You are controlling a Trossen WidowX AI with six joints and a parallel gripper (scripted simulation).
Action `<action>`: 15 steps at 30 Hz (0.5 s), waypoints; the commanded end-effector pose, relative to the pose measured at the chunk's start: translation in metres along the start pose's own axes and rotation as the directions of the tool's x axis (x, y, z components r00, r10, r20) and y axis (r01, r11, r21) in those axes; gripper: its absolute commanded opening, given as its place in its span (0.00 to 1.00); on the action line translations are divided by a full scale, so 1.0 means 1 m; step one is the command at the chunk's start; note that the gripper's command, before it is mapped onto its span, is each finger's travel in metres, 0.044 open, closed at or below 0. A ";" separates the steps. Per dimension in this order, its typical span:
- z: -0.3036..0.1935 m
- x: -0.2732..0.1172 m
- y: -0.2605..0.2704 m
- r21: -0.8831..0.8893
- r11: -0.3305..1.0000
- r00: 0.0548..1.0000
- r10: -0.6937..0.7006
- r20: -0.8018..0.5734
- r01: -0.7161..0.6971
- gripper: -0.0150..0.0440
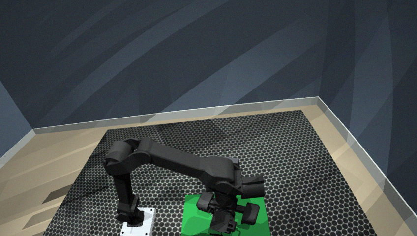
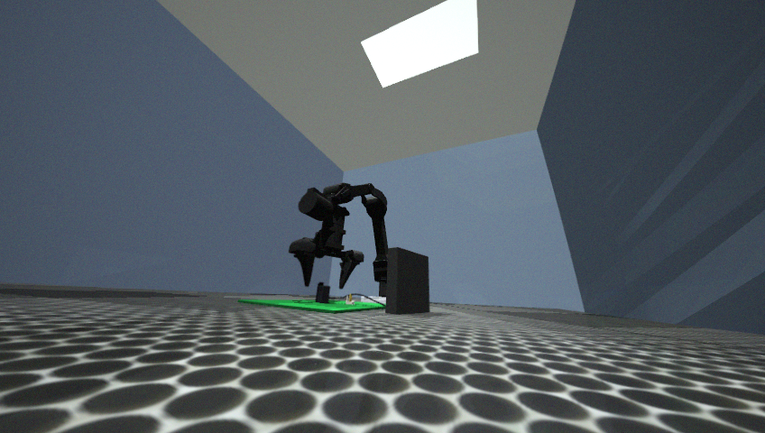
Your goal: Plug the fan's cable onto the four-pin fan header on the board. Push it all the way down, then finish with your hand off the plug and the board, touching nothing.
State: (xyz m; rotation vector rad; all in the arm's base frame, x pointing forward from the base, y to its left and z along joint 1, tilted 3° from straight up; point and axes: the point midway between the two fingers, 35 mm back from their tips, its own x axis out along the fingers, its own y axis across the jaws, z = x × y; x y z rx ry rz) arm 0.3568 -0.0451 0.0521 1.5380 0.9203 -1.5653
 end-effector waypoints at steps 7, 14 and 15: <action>0.002 0.017 -0.001 -0.001 1.000 1.000 -0.003 0.008 0.003 1.00; 0.002 0.024 -0.002 -0.001 1.000 1.000 -0.003 0.008 0.003 1.00; 0.002 0.024 -0.002 -0.001 1.000 1.000 -0.003 0.008 0.003 1.00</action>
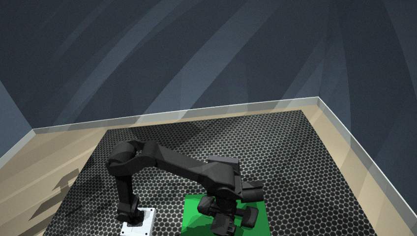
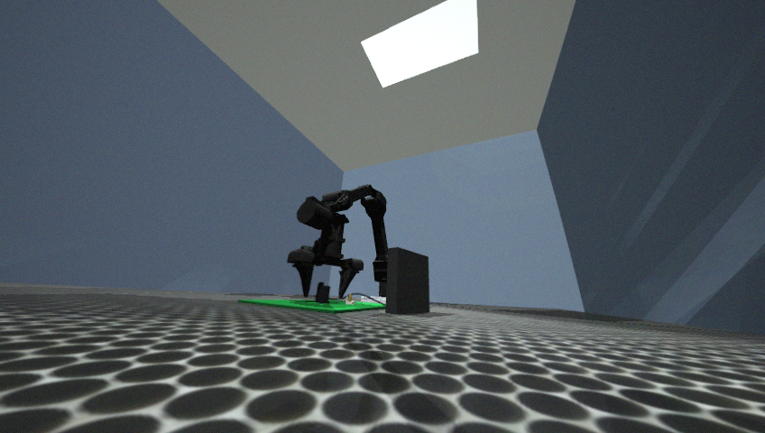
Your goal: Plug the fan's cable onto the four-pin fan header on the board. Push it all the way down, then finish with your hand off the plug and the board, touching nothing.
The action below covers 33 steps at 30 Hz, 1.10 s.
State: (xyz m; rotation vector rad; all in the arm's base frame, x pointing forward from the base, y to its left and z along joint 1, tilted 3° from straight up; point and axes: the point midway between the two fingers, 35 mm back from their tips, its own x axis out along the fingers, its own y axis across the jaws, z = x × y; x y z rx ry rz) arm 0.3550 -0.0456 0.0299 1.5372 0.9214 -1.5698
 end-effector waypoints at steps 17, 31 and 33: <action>0.000 0.000 0.000 0.000 1.000 1.000 0.000 0.000 0.000 0.81; 0.000 0.000 0.000 0.000 1.000 1.000 0.000 0.000 0.000 0.65; 0.000 0.000 0.000 0.000 1.000 1.000 0.000 0.000 0.000 0.63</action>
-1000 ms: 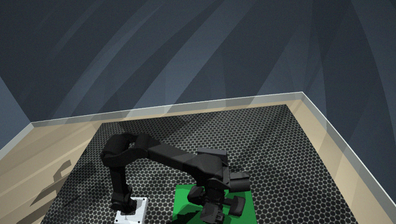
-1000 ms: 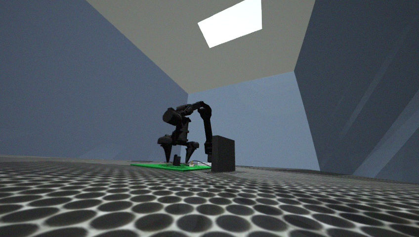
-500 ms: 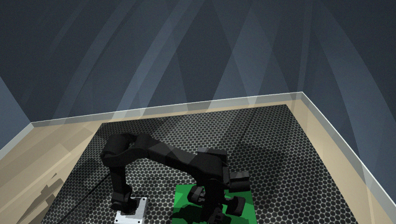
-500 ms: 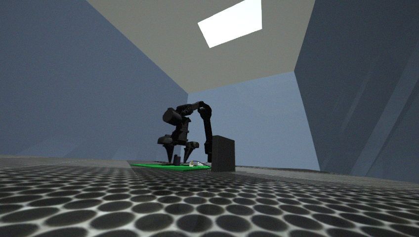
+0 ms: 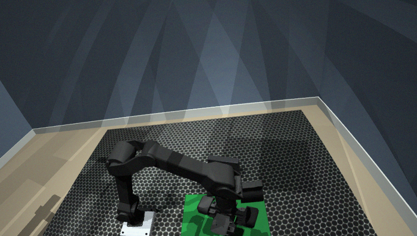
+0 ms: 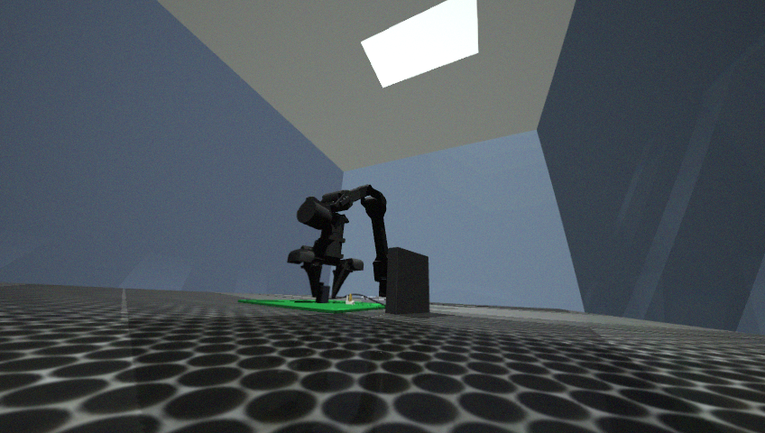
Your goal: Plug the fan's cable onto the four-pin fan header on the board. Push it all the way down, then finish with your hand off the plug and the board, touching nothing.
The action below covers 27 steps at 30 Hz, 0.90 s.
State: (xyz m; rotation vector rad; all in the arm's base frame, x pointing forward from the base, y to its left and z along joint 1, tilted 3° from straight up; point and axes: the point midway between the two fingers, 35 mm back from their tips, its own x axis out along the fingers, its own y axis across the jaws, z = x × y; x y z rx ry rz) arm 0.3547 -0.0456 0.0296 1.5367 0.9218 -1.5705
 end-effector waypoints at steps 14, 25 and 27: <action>0.000 0.000 0.000 0.000 1.000 1.000 0.001 0.000 -0.001 0.47; 0.000 0.000 0.000 0.000 1.000 1.000 0.001 0.000 -0.001 0.34; 0.000 -0.011 0.001 -0.001 1.000 1.000 0.001 0.001 -0.001 0.26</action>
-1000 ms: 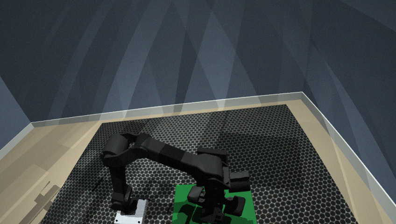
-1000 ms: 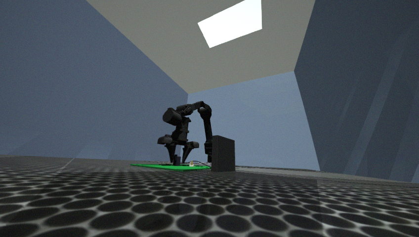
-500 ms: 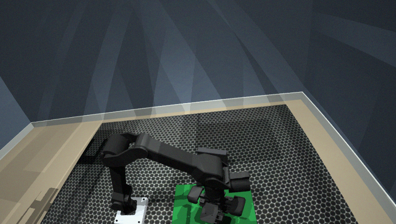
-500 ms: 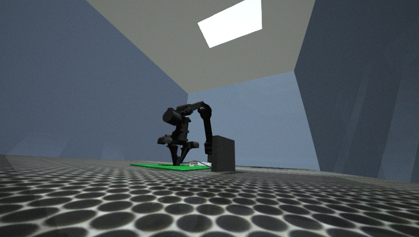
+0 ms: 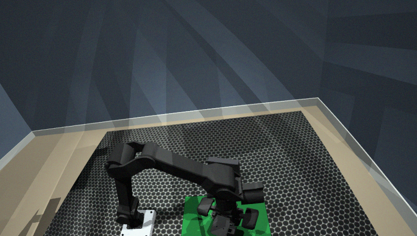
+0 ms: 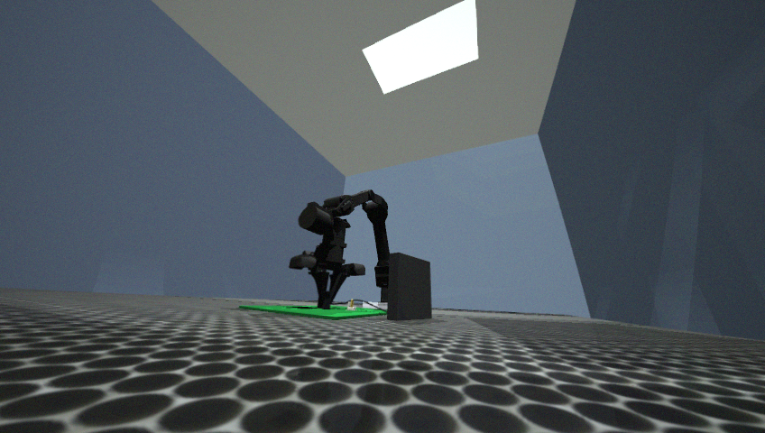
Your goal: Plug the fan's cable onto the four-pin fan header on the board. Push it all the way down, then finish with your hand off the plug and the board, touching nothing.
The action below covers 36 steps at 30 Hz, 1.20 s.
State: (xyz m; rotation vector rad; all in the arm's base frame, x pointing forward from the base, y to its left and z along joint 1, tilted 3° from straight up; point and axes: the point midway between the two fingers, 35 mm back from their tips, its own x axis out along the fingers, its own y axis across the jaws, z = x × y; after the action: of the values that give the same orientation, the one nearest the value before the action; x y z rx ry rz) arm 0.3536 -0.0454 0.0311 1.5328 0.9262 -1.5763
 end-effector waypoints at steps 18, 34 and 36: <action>-0.005 -0.048 -0.006 -0.294 0.956 1.000 0.007 0.003 -0.006 0.25; -0.012 -0.048 -0.021 -0.755 0.656 1.000 0.006 0.002 -0.002 0.25; -0.013 -0.048 -0.022 -0.799 0.602 1.000 0.006 0.002 -0.002 0.25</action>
State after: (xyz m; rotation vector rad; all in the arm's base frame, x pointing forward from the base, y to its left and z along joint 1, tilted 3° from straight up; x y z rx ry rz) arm 0.3429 -0.0239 0.0781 0.9250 1.3518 -0.9682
